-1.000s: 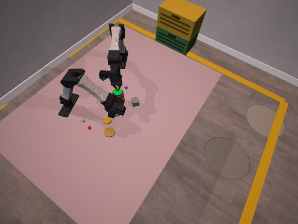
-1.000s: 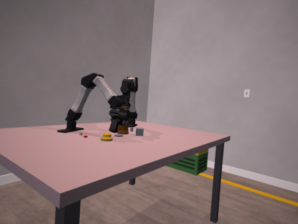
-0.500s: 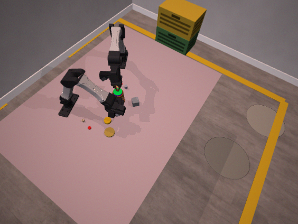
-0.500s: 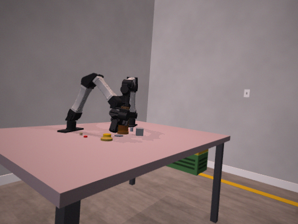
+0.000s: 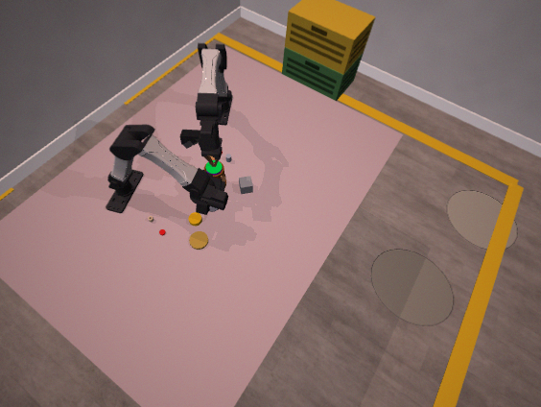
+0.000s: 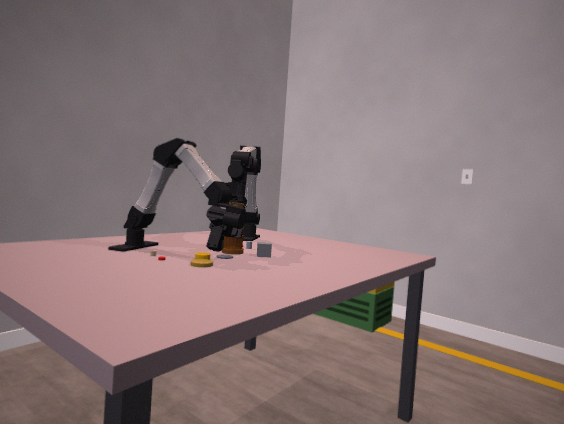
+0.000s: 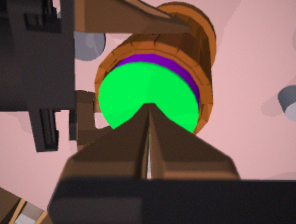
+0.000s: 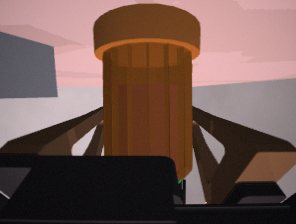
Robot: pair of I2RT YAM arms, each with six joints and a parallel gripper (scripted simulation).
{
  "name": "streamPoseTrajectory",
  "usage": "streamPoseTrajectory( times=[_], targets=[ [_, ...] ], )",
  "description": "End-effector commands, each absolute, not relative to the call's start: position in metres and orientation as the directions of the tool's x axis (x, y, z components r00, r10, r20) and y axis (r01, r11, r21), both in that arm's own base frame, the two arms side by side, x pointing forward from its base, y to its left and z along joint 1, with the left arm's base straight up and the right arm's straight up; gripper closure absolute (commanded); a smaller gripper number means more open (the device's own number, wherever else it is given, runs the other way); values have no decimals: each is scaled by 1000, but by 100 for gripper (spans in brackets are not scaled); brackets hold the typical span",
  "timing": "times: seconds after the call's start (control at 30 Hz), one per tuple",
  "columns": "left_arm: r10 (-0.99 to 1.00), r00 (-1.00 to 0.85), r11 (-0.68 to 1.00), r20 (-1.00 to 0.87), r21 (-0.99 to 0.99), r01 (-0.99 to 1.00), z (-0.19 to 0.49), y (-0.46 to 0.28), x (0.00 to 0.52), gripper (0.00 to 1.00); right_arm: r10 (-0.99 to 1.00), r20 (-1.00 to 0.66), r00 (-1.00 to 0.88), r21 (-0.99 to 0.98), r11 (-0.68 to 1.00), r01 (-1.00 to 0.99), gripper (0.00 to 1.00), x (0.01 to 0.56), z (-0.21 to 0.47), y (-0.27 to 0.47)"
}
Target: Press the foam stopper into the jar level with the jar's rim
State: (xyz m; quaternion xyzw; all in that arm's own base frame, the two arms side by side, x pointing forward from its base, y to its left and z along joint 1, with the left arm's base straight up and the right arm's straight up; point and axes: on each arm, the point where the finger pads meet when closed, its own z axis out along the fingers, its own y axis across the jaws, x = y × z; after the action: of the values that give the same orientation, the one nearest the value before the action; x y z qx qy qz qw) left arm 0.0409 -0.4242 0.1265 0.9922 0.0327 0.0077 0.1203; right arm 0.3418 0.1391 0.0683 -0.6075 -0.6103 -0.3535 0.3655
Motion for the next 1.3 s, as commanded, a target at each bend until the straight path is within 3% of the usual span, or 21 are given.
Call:
streamPoseTrajectory(
  times=[0.0,1.27],
  targets=[
    [66,998,-966,12,251,61,126,-423,39,100,473,875,-103,108,16,994,36,357,91,138],
    [69,998,-976,11,208,65,98,-422,40,100,473,875,-103,108,16,994,36,357,91,138]
  ],
)
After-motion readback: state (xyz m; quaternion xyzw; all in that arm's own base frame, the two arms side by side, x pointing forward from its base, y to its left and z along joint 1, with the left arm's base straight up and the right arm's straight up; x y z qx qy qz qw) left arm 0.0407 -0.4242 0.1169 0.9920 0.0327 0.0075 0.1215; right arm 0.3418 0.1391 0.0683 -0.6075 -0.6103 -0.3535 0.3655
